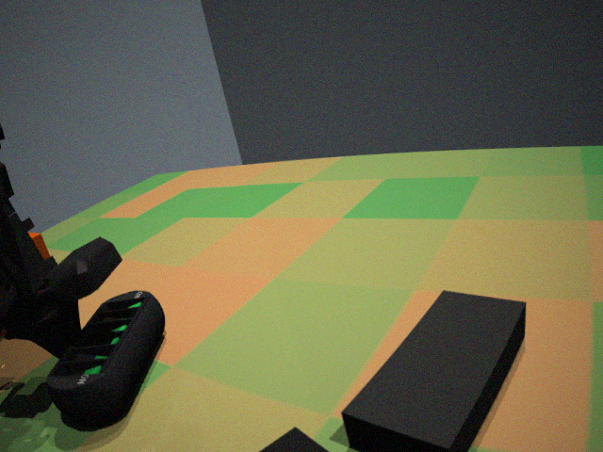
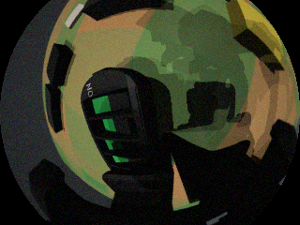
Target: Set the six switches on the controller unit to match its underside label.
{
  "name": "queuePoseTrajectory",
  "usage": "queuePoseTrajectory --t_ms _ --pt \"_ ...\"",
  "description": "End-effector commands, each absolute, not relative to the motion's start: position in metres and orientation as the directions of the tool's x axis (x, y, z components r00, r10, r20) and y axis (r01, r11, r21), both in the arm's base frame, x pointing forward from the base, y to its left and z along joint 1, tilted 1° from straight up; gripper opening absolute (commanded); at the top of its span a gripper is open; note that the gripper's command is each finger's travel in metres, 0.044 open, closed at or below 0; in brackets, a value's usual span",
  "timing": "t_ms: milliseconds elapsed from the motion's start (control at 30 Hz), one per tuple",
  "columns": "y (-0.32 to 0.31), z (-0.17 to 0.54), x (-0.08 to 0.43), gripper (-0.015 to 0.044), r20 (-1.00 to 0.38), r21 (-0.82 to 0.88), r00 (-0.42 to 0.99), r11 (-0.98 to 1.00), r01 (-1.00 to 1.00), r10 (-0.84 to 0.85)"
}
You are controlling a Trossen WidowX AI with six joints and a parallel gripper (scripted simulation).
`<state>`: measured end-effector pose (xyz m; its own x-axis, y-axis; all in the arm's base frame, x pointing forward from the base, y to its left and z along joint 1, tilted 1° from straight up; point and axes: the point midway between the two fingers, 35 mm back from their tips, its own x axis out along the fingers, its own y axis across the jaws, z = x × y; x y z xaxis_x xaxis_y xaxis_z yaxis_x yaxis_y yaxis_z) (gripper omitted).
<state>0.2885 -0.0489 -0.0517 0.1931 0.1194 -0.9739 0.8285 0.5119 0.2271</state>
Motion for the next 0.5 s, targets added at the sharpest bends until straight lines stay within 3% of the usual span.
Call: queuePoseTrajectory --t_ms 0,467 --pt "-0.046 -0.051 0.294 0.0 -0.972 0.234 0.199 0.511 0.827 0.123" --pt "-0.037 -0.05 0.309 0.0 -0.972 0.236 0.201 0.51 0.827 0.123"
